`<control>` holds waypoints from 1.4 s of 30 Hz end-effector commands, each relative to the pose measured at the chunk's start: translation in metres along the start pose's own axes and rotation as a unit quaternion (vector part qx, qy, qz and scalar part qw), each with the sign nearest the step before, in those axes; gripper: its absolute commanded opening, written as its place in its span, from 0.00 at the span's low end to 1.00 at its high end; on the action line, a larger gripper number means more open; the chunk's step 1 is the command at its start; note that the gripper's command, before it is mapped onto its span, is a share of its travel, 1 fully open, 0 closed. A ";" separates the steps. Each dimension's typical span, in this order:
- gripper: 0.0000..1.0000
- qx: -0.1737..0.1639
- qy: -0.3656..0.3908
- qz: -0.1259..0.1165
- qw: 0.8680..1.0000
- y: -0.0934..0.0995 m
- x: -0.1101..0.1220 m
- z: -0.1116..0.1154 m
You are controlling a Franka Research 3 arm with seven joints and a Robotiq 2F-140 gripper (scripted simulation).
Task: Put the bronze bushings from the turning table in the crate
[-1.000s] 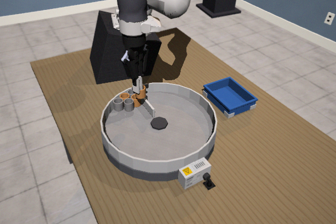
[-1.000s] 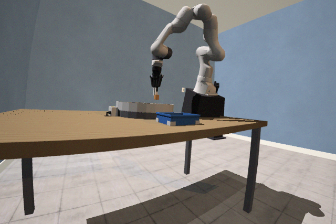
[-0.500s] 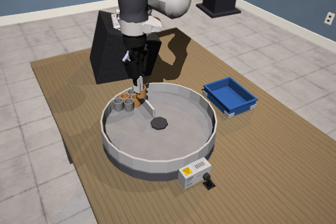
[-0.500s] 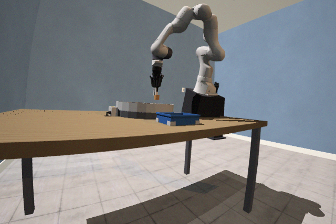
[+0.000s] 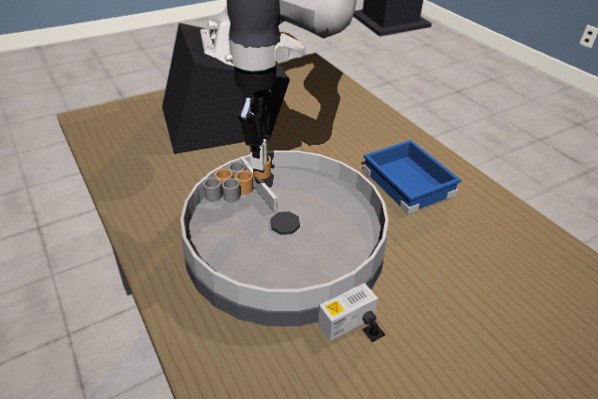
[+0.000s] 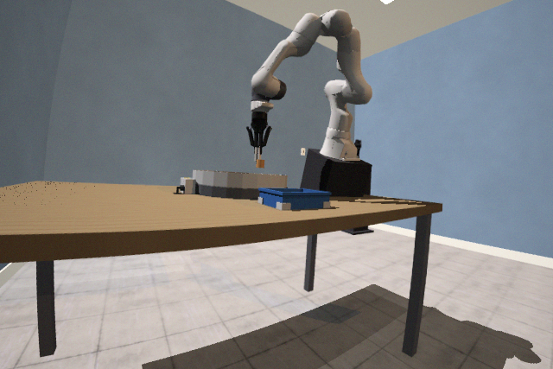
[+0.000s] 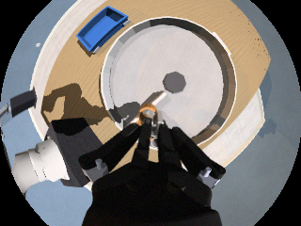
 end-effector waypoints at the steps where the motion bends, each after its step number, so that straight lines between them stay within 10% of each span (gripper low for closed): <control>1: 0.00 0.005 0.084 0.003 0.996 0.001 -0.001 -0.002; 16: 0.00 0.003 0.203 0.002 0.979 0.000 -0.008 -0.016; 42: 0.00 0.001 0.439 0.000 0.898 -0.002 -0.025 -0.043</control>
Point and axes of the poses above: the point where the finger pads meet when closed, its own y axis back along the fingers, its own x axis across the jaws, z = x × y, the point moved 8 cm from there along y, back along the fingers, and after that the axes turned 11 degrees about -y, right-handed, at the moved point
